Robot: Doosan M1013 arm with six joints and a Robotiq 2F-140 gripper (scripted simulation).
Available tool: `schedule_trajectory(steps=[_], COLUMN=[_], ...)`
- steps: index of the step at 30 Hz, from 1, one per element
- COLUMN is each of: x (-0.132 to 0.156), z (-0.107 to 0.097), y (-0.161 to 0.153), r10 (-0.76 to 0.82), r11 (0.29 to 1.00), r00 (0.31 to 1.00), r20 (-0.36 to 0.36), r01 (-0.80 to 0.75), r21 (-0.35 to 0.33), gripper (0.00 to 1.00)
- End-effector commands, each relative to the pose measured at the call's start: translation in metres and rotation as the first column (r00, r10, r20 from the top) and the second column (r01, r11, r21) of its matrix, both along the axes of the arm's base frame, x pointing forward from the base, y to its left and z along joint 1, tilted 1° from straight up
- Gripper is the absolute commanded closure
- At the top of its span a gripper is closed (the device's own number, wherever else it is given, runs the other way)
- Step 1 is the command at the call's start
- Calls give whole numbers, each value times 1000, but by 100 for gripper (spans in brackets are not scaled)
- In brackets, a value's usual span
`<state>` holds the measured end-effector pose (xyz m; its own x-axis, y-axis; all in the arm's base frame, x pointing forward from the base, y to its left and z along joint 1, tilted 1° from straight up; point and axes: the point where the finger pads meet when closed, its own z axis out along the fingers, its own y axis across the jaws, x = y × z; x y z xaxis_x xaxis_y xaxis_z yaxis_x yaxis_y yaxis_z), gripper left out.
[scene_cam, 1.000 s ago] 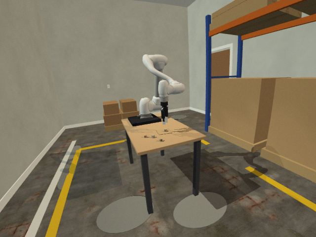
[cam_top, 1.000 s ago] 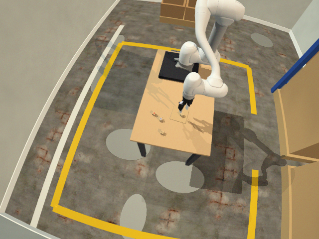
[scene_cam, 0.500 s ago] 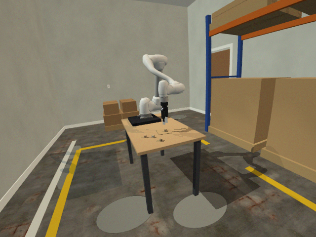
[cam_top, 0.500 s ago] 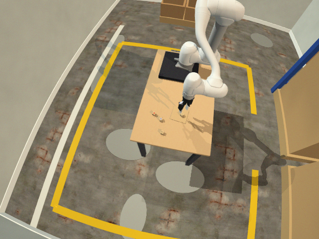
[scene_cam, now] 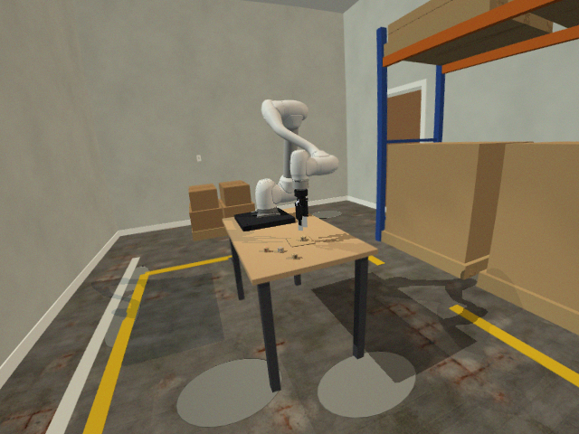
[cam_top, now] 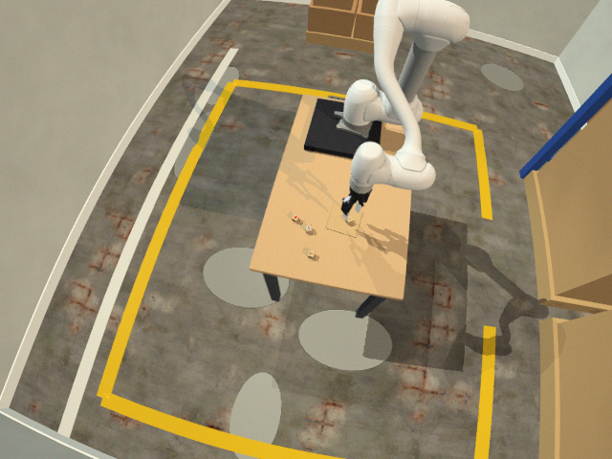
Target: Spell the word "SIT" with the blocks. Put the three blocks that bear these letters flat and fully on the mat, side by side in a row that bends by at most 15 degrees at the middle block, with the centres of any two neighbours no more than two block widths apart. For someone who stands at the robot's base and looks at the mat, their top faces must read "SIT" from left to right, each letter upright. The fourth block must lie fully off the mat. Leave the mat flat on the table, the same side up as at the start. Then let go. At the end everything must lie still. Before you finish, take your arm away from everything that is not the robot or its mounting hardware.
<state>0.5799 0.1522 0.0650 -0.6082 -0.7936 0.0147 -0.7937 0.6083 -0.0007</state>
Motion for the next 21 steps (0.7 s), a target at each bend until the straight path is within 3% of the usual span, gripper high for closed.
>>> schedule_trajectory(steps=[1,21], x=[0,0], z=[-1,-28], y=[0,0], r10=[0,0], r11=[1000,1000], r00=[1000,1000], r20=[0,0], r01=[0,0], r21=[0,0], gripper=[63,63])
